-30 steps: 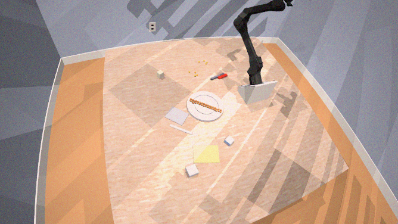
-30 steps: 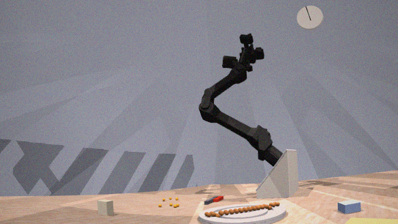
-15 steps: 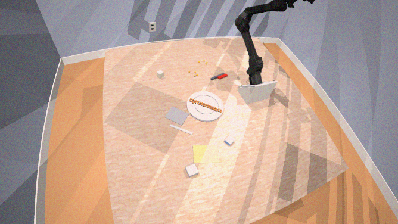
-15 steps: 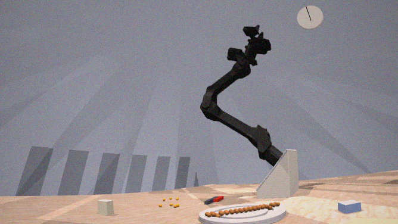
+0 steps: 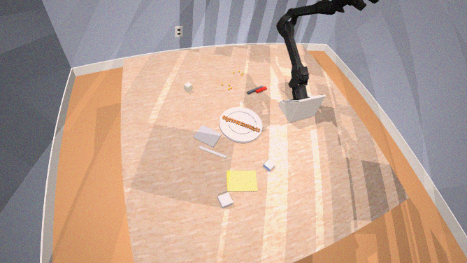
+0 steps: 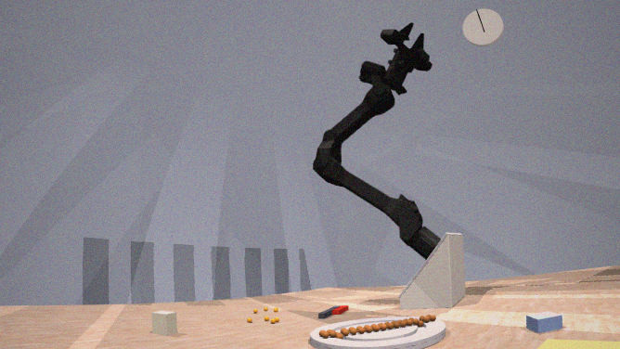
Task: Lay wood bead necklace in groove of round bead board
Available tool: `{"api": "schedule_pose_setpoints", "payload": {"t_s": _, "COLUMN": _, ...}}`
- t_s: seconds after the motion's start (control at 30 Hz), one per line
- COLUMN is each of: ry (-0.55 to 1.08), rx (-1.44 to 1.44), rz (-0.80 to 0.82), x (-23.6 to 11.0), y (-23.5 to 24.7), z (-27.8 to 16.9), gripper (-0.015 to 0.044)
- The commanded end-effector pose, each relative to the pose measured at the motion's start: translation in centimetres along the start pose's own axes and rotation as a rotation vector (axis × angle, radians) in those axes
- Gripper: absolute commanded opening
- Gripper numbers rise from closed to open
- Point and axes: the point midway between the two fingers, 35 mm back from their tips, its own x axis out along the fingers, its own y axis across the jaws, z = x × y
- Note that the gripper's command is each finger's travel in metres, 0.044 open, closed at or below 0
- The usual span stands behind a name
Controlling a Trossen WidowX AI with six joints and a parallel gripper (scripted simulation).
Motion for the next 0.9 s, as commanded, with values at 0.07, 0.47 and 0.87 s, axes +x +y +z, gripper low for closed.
{"api": "schedule_pose_setpoints", "payload": {"t_s": 0.07, "ry": -0.133, "rx": -0.102, "rz": 0.048, "x": 0.8, "y": 2.0, "z": 4.7, "gripper": 0.025}}
{"api": "schedule_pose_setpoints", "payload": {"t_s": 0.47, "ry": -0.355, "rx": -0.267, "rz": 0.12, "x": 0.8, "y": 6.5, "z": 11.9, "gripper": 0.025}}
{"api": "schedule_pose_setpoints", "payload": {"t_s": 0.87, "ry": -0.502, "rx": -0.376, "rz": 0.143, "x": -0.6, "y": 10.5, "z": 17.0, "gripper": 0.025}}
